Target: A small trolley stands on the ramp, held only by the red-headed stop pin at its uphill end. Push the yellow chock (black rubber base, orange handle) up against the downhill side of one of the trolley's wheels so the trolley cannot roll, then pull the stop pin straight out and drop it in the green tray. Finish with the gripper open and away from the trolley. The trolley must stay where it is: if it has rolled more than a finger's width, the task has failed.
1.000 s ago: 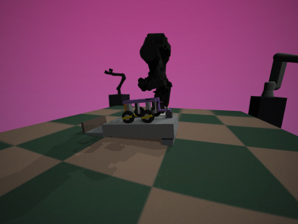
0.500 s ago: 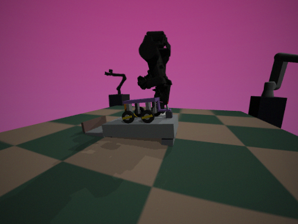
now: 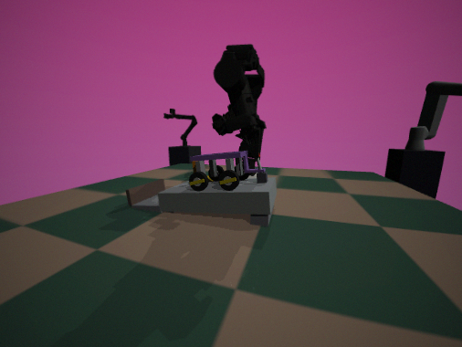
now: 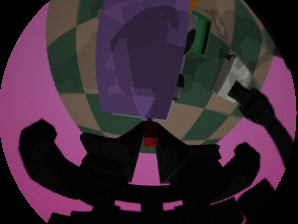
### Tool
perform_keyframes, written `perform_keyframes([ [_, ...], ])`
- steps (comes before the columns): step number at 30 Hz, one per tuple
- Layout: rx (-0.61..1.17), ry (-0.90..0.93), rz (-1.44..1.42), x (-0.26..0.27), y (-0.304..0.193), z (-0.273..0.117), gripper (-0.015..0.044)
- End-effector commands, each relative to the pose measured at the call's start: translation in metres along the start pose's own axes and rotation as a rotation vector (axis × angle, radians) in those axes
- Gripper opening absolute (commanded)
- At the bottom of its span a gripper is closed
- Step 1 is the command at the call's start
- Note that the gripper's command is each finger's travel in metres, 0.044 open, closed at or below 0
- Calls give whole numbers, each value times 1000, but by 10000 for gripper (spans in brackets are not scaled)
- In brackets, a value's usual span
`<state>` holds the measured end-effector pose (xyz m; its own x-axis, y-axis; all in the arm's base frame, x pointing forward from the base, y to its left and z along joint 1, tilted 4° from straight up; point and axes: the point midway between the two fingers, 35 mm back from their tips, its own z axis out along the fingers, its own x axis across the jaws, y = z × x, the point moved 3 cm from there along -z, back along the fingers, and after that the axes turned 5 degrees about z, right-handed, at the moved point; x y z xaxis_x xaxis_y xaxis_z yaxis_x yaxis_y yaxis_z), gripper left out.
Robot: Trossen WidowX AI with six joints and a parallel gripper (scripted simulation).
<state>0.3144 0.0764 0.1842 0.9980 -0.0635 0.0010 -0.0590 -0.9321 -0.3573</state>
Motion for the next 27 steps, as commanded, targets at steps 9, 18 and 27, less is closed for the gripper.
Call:
perform_keyframes([
  [9, 3, 6, -7, 0, -2, -10, 0],
  [18, 3, 6, -7, -1, -3, -16, 0],
  [27, 3, 6, -7, -1, -4, -21, 0],
])
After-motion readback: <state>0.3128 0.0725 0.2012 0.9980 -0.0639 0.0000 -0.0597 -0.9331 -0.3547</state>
